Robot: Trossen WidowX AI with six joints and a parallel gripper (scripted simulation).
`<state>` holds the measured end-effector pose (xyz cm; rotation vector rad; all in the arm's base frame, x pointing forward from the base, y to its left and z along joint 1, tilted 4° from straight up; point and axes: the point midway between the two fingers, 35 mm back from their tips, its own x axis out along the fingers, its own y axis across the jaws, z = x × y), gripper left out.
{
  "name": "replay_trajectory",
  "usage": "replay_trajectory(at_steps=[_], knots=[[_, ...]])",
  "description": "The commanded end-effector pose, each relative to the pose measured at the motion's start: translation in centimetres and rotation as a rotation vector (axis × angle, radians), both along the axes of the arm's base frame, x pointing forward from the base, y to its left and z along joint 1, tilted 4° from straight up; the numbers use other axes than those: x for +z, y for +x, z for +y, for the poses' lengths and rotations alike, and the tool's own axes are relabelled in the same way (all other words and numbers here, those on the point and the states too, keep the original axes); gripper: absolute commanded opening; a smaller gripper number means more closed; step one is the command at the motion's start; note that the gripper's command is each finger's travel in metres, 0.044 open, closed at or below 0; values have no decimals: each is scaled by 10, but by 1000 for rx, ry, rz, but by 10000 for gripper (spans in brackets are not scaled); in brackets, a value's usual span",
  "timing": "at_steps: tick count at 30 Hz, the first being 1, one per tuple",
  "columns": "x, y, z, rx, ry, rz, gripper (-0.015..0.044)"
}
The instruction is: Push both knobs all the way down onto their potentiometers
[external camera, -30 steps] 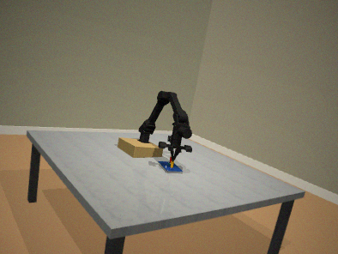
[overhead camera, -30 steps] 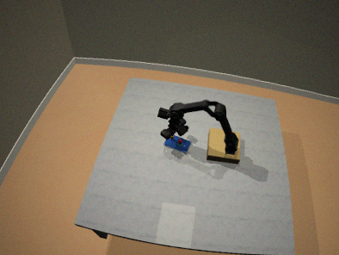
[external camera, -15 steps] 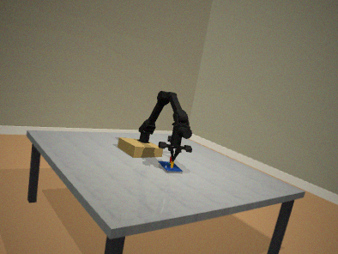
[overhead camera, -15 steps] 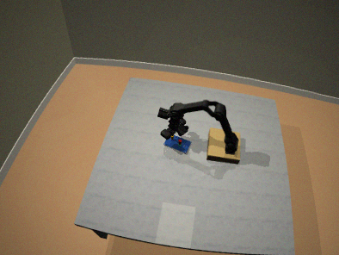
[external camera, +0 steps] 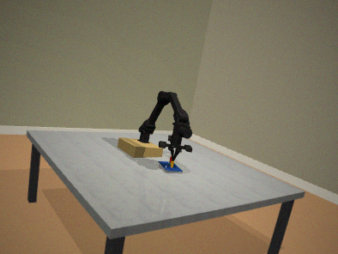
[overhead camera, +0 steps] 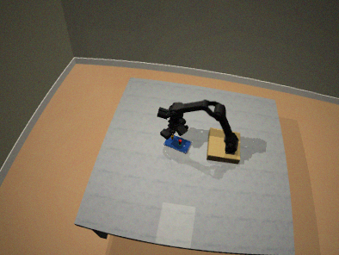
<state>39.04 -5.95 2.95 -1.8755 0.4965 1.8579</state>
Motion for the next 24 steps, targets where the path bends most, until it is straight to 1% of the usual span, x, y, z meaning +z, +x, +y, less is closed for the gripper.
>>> replay_trajectory(at_steps=[1, 23, 24], knots=[[-9, 2, 1, 2, 8, 21, 0], [22, 1, -1, 2, 8, 21, 0], [15, -1, -1, -1, 7, 35, 26]])
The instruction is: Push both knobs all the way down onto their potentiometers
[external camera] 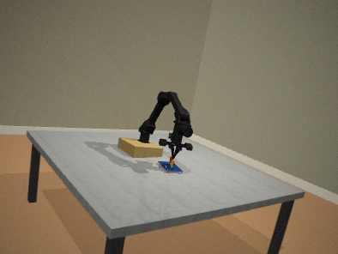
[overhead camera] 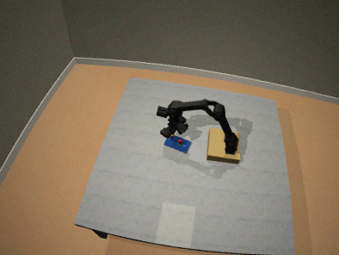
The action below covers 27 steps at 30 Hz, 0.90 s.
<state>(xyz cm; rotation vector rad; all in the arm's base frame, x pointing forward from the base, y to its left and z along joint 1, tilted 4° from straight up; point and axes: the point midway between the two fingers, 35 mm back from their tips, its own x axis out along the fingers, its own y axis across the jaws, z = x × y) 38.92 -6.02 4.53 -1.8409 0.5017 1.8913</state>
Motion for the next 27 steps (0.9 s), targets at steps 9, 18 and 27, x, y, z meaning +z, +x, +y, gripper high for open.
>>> replay_trajectory(at_steps=[9, 18, 27], knots=[[3, -7, 1, 0, 0, 0, 263], [32, -110, 22, 2, 2, 0, 440], [27, -177, 34, 3, 3, 0, 440]])
